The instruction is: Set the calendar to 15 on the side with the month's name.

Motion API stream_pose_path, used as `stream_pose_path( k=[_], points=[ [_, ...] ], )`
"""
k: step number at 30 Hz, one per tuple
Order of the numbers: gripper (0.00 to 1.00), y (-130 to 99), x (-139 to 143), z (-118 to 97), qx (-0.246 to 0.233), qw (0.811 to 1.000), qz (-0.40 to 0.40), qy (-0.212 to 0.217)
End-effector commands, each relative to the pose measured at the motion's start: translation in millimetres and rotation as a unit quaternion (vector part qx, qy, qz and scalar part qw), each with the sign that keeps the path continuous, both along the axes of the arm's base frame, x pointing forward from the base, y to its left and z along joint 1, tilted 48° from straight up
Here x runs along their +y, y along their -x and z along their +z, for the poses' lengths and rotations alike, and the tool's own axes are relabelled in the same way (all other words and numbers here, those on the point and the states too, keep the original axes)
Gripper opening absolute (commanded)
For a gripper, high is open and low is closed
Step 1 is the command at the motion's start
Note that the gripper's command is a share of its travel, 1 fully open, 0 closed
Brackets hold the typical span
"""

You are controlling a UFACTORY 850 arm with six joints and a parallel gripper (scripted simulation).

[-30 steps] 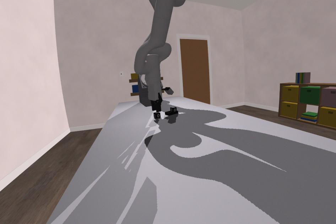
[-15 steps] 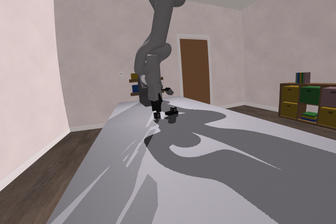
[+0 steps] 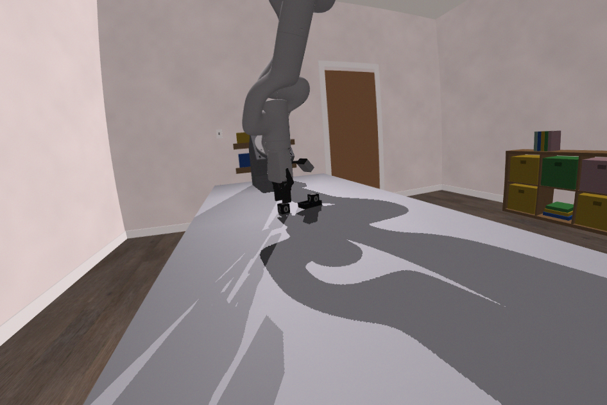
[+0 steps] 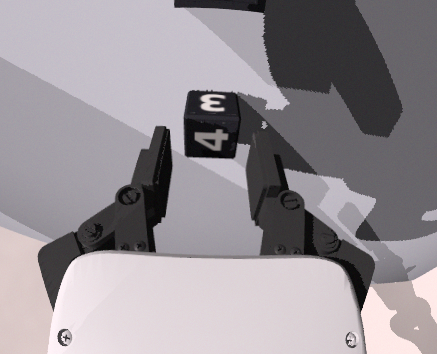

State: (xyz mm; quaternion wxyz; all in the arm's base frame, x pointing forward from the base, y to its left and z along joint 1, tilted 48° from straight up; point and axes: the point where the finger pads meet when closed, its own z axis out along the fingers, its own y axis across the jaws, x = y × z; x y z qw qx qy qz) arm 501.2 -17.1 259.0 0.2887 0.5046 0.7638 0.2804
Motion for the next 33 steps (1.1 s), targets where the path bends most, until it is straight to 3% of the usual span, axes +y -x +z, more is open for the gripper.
stream_pose_path(
  k=[1,18,33],
  points=[
    [0.49,0,0,0,0.000,1.000,0.000,0.000],
    [0.49,-1,0,-1,0.000,1.000,0.000,0.000],
    [0.49,-16,3,-15,0.000,1.000,0.000,0.000]
  ],
)
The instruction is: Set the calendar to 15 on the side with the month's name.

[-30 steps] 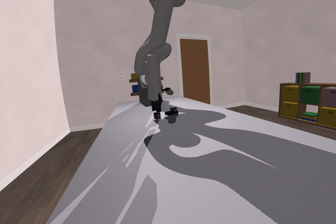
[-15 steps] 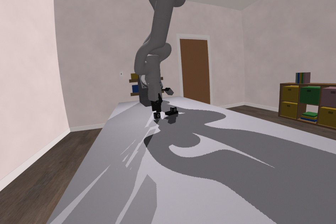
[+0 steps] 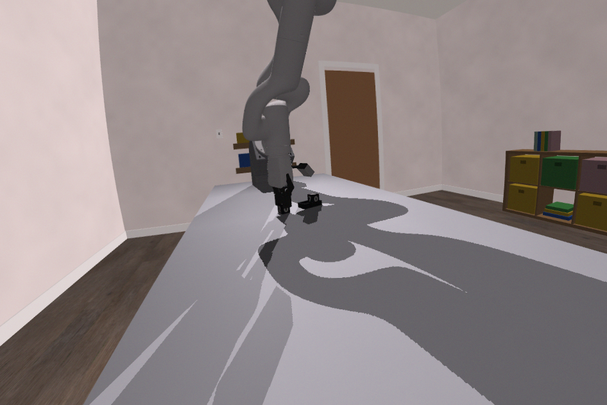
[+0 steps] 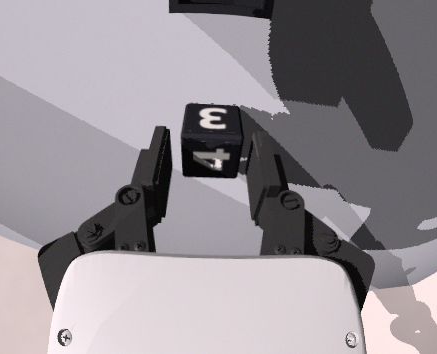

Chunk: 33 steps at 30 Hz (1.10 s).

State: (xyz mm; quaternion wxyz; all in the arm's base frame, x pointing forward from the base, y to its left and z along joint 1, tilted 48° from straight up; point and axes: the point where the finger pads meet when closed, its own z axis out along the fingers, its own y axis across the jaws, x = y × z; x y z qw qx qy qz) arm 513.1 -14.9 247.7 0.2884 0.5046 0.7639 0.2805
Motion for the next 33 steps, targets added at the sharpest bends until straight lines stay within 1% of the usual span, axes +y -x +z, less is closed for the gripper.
stream_pose_path(
  k=[1,8,33],
  points=[
    [0.49,-4.3,0.7,-3.3,-0.001,1.000,0.000,0.000],
    [0.49,-8.5,1.5,-7.2,-0.001,1.000,0.000,0.000],
    [0.49,-8.7,1.5,-7.4,-0.001,1.000,0.000,0.000]
  ],
)
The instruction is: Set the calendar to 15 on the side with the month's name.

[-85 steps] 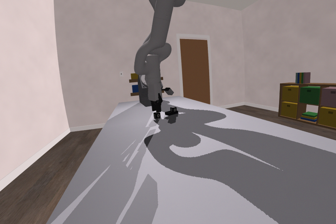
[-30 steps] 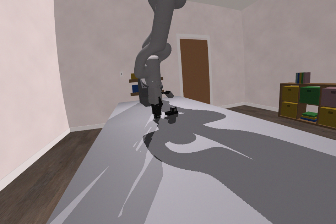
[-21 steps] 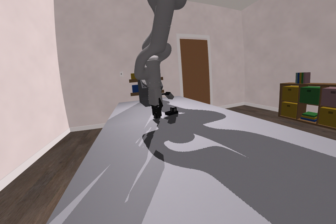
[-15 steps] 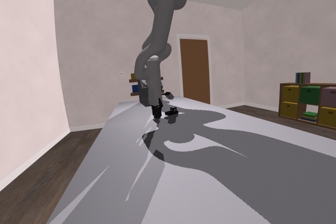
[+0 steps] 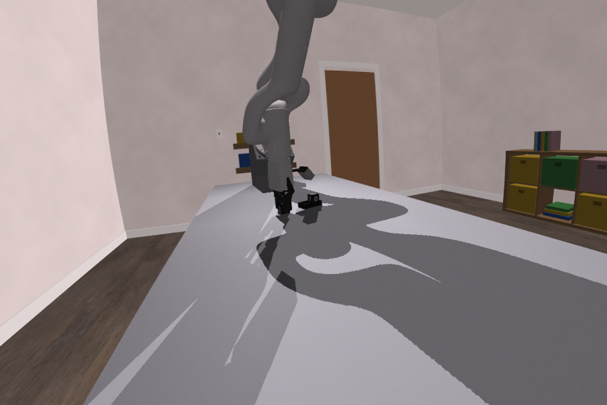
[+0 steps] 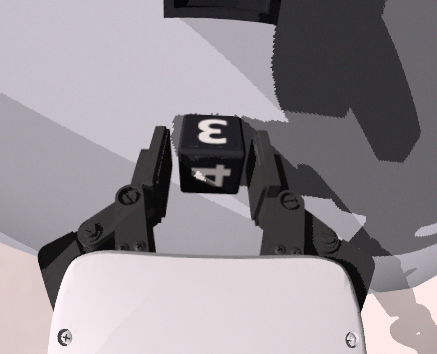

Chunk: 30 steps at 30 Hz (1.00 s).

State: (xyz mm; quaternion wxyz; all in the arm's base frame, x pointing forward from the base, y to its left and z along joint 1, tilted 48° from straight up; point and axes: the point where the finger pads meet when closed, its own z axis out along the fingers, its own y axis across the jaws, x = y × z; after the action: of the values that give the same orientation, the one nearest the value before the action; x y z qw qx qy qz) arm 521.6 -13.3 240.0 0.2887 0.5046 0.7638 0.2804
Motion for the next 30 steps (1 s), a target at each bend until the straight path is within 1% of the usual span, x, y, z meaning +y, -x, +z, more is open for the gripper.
stream_pose_path(
  k=[1,12,13,30],
  points=[
    [0.49,-0.1,-0.1,0.4,0.000,1.000,0.000,0.000],
    [0.49,-0.1,-0.1,0.4,0.000,1.000,0.000,0.000],
    [0.29,-0.1,-0.1,0.4,0.000,1.000,0.000,0.000],
    [0.29,-0.1,-0.1,0.4,0.000,1.000,0.000,0.000]
  ],
)
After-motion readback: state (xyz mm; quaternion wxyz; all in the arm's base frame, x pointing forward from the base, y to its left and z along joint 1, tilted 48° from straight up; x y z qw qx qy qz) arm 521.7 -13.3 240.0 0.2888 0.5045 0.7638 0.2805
